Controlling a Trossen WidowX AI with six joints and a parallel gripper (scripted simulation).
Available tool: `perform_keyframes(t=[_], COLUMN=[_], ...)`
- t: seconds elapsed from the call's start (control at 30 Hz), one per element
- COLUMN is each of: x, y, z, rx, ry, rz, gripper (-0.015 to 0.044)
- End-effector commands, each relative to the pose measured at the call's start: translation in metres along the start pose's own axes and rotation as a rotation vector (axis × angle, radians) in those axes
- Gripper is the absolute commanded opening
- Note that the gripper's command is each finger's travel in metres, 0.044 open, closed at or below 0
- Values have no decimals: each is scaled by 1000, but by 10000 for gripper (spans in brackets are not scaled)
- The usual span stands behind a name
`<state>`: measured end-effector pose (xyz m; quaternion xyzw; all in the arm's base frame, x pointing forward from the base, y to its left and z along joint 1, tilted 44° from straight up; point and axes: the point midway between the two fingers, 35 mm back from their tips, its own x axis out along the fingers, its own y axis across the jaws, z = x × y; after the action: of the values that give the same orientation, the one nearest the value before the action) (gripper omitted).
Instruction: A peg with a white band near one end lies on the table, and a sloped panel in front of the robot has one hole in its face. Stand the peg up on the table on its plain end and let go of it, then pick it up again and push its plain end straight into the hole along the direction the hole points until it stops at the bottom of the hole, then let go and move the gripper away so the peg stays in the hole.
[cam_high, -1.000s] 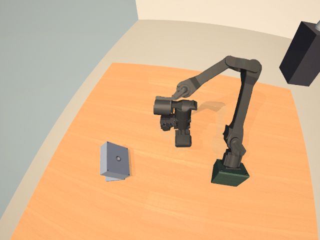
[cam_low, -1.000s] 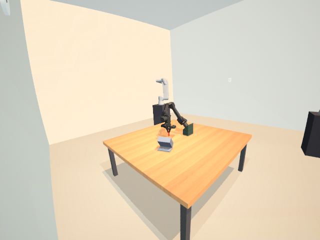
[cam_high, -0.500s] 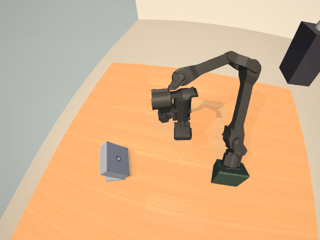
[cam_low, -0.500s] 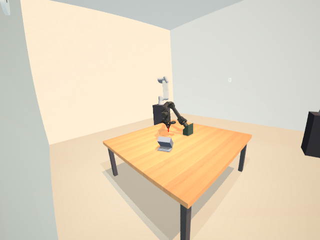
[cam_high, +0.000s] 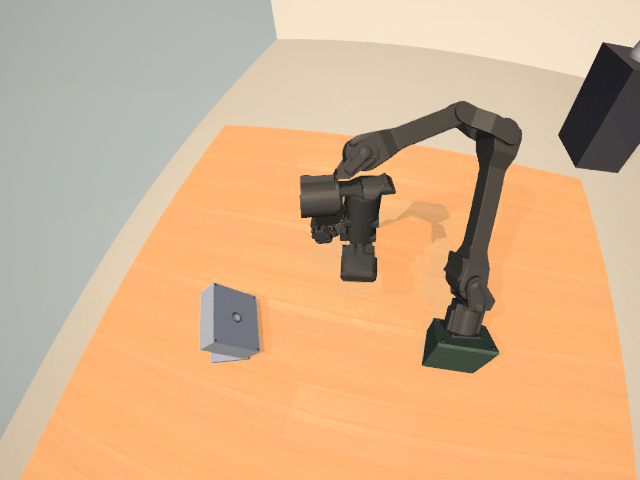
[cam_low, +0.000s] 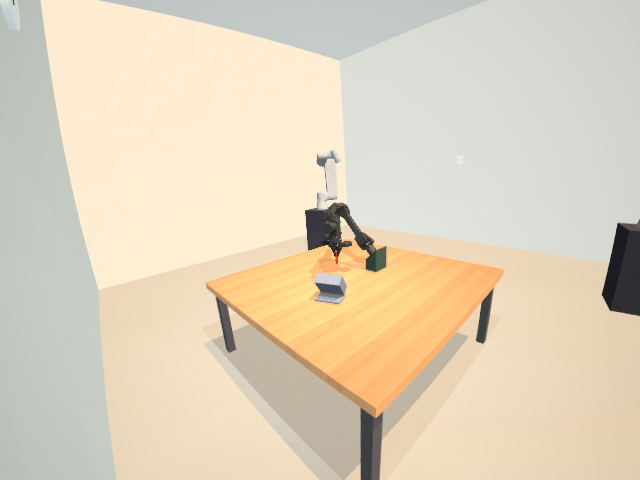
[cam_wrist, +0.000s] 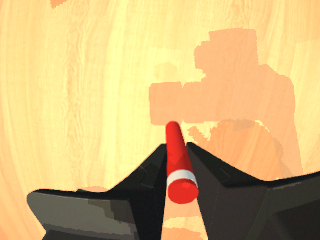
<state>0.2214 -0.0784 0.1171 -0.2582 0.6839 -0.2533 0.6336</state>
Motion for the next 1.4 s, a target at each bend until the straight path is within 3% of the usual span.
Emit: perform_keyframes(t=[0.0,1.37], x=[2,6], y=[5,46], z=[3,48], rx=[17,207], ry=[-18,-263], rz=[12,118], gripper=[0,0])
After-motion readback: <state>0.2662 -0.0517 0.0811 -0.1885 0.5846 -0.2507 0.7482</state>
